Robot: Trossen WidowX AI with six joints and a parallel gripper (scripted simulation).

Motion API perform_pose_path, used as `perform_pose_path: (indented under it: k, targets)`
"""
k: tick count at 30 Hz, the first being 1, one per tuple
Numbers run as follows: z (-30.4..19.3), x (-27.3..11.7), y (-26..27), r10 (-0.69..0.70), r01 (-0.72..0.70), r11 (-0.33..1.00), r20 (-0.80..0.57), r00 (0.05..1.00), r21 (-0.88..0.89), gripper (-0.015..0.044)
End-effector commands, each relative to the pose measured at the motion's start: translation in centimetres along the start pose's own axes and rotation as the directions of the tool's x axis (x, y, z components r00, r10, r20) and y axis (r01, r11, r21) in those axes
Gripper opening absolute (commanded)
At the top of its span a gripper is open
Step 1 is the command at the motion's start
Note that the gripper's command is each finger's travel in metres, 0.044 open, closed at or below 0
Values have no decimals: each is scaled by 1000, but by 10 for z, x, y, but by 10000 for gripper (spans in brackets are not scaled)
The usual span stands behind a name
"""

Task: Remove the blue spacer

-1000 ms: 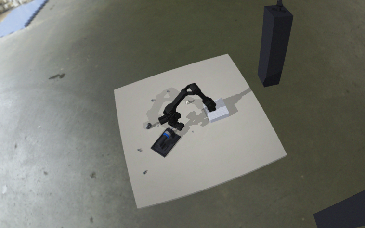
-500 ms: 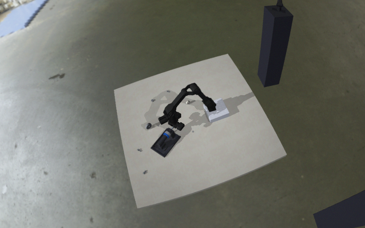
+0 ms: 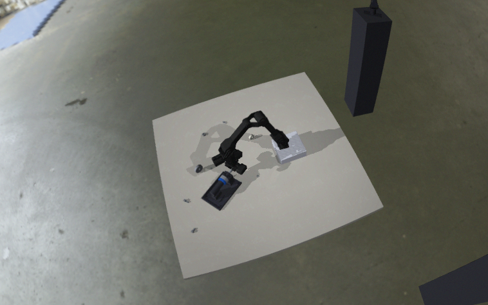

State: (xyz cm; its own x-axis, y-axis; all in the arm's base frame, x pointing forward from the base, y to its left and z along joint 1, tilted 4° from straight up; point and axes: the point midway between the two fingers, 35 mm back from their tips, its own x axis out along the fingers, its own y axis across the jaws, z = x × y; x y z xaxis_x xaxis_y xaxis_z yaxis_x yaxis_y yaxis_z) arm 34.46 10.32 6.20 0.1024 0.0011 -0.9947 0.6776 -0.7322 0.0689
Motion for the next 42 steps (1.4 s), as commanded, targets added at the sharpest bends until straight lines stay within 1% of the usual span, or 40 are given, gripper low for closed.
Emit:
perform_pose_path:
  k: [1,42]
  targets:
    - [1,0,0,0,0,1000,1,1000,-3,0]
    - [5,0,0,0,0,1000,2,1000,-3,0]
